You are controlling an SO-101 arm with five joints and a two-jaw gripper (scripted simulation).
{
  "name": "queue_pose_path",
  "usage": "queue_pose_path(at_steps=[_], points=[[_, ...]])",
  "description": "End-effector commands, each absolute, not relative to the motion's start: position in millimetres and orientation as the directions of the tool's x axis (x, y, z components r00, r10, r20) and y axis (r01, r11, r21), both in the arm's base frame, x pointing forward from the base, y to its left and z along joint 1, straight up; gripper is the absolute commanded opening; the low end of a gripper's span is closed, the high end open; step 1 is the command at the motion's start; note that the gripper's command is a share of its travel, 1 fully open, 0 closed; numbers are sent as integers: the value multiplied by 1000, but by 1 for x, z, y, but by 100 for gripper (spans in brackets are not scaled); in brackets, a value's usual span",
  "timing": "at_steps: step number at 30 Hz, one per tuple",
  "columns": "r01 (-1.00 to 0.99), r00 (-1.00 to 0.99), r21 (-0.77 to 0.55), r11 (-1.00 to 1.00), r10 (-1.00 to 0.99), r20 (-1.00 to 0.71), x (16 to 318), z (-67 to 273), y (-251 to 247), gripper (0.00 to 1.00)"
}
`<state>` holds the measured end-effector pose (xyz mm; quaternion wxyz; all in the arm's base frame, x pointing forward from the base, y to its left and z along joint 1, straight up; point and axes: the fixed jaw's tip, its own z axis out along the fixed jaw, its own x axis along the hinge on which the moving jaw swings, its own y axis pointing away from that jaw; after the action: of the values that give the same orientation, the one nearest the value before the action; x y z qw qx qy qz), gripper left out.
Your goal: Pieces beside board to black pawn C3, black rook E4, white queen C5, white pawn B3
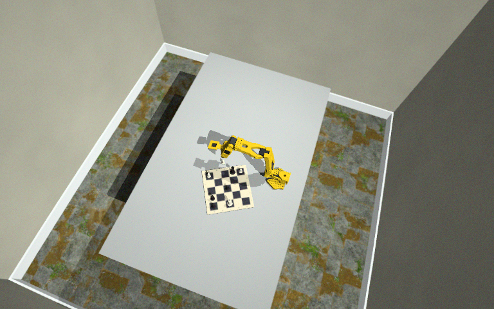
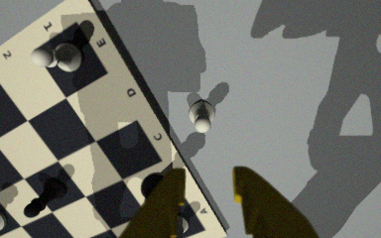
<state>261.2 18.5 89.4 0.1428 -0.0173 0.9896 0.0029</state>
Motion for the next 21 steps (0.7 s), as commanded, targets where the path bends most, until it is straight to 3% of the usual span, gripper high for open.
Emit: queue_pose_path(at_steps=[1, 21], points=[[-36, -957, 0, 999, -34, -287, 261, 93, 17, 9], [-36, -957, 0, 999, -34, -288, 261, 74, 17, 9]])
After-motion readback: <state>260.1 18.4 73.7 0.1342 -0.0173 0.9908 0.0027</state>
